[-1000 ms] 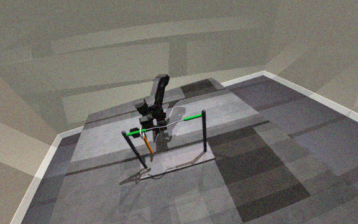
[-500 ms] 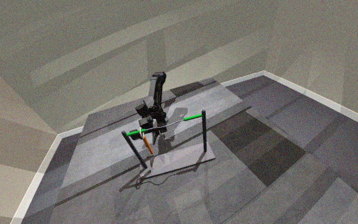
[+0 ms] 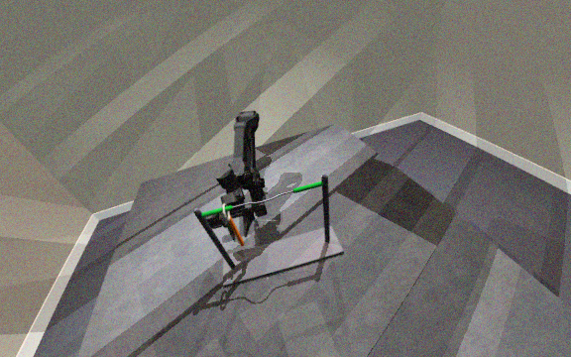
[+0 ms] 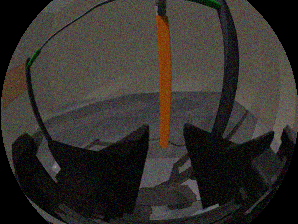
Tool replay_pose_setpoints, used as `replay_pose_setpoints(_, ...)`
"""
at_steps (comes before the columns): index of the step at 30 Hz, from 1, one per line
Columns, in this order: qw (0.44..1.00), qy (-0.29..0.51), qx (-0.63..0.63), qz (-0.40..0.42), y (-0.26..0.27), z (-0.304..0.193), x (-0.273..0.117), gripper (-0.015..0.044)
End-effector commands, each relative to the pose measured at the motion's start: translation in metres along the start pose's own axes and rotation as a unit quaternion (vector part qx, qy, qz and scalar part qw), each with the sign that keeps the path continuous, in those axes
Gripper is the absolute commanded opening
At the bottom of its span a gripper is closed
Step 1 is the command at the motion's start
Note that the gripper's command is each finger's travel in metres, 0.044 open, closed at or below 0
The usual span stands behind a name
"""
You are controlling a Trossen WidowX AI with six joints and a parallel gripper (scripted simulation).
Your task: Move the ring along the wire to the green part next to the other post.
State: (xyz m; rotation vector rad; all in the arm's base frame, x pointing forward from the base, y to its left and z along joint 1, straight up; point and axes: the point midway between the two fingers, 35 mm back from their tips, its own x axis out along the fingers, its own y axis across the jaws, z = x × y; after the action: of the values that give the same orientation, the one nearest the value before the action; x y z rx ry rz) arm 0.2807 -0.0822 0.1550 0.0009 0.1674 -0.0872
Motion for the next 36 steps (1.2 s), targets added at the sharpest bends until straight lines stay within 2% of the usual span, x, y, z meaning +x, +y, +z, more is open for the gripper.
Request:
replay_pose_setpoints(1,1.0,-0.004,0.0,-0.002,-0.001,0.004,0.006,0.016)
replay_pose_setpoints(21,1.0,-0.006,0.001,-0.002,0.002,-0.002,0.037,0.016)
replay_pose_setpoints(36,1.0,-0.006,0.001,-0.002,0.002,-0.002,0.038,0.016)
